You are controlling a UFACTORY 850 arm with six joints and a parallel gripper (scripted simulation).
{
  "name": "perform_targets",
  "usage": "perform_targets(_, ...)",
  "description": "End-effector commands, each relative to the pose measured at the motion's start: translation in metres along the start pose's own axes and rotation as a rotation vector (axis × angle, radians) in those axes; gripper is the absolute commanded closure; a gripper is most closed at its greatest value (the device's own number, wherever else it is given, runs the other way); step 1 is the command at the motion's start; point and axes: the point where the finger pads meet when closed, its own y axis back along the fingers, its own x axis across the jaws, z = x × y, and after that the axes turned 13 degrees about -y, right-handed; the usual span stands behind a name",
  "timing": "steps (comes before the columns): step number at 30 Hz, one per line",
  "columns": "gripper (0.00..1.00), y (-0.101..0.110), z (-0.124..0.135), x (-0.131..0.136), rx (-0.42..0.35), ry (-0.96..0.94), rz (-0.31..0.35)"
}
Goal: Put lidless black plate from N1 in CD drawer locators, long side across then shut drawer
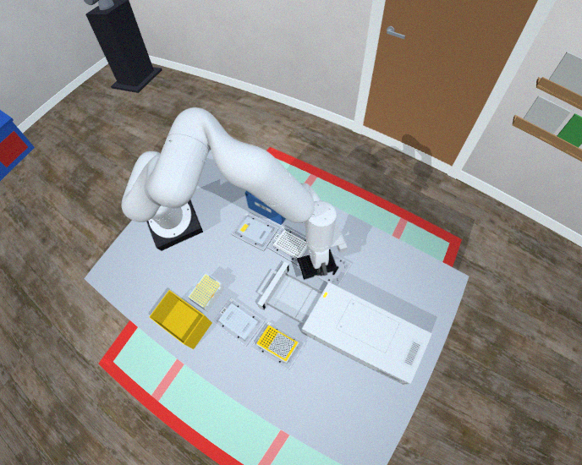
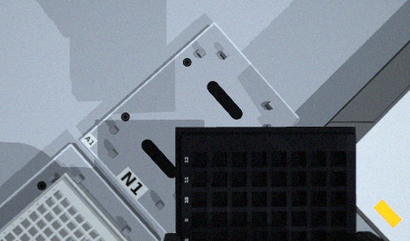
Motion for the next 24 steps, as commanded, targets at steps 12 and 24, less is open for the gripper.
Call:
perform_targets(12, 1.00, 0.000, 0.029, 0.028, -0.001, 0.524, -0.035)
perform_targets(24, 1.00, 0.000, 0.053, 0.049, 0.003, 0.767, -0.036)
